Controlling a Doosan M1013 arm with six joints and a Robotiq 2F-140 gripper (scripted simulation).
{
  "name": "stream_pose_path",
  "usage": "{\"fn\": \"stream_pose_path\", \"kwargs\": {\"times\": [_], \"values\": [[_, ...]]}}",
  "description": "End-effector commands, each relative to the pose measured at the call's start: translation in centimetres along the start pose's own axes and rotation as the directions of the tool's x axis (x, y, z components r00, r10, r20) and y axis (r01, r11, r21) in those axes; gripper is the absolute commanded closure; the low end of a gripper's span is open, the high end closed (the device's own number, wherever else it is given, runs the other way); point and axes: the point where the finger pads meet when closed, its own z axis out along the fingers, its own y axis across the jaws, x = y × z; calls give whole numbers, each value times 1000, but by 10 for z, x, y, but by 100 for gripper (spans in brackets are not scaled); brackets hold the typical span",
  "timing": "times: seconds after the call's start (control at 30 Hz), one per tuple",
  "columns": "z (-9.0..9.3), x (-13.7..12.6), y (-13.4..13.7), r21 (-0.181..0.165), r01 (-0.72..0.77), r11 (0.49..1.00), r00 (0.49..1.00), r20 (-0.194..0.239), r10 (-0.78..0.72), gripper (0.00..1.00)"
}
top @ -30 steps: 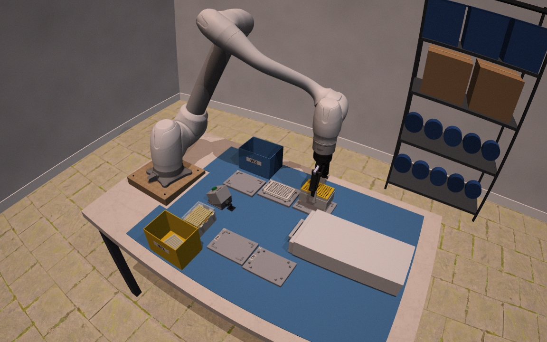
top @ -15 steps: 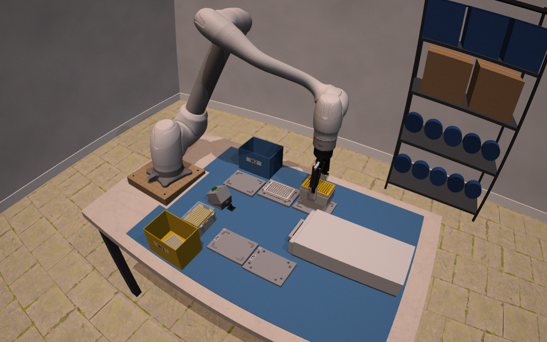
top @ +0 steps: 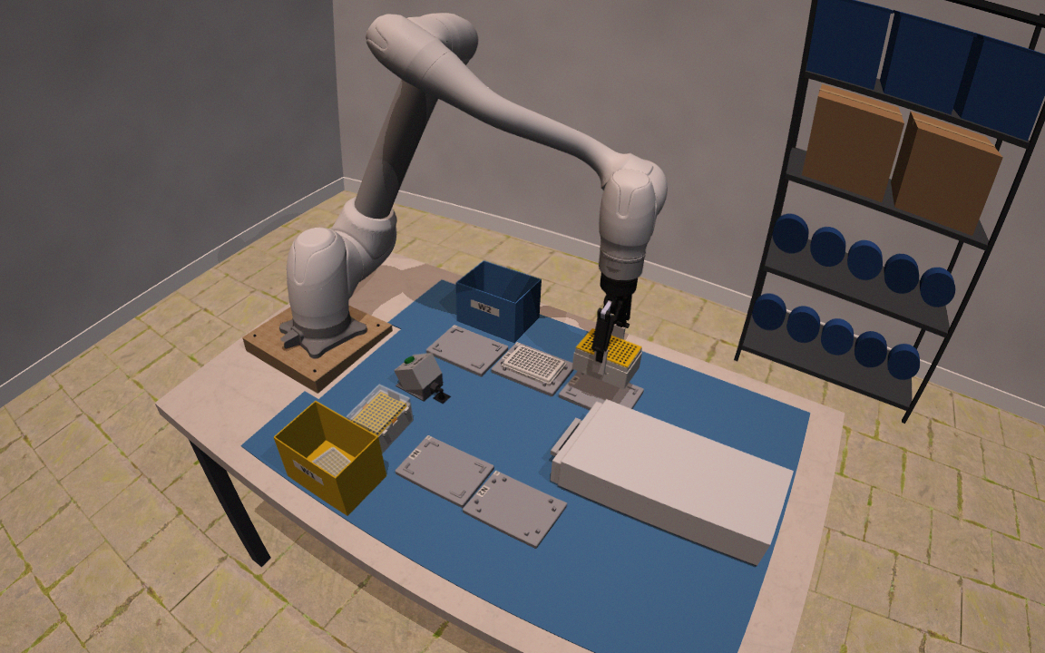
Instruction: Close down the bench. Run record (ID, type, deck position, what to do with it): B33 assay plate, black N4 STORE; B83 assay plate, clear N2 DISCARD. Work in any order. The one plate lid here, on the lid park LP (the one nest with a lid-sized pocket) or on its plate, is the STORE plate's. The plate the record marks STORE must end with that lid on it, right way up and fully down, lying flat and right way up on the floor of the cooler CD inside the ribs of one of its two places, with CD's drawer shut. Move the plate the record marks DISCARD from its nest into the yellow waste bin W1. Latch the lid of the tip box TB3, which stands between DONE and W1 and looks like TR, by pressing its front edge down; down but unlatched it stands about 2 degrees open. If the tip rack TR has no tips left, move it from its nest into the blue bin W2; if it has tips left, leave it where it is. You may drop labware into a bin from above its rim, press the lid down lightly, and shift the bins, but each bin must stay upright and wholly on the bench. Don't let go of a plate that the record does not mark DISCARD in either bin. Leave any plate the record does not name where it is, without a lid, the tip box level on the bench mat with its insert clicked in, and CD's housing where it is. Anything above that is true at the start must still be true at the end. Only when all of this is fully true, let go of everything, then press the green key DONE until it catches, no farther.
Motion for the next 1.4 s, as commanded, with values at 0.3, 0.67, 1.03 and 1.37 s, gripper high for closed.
{"fn": "stream_pose_path", "kwargs": {"times": [0.3,0.67,1.03,1.37], "values": [[-14,0,0,0,0,1000,1000,0,0,100],[-26,0,0,0,0,1000,1000,0,0,100],[-41,0,0,0,0,1000,1000,0,0,100],[-52,0,0,0,0,1000,1000,0,0,100]]}}
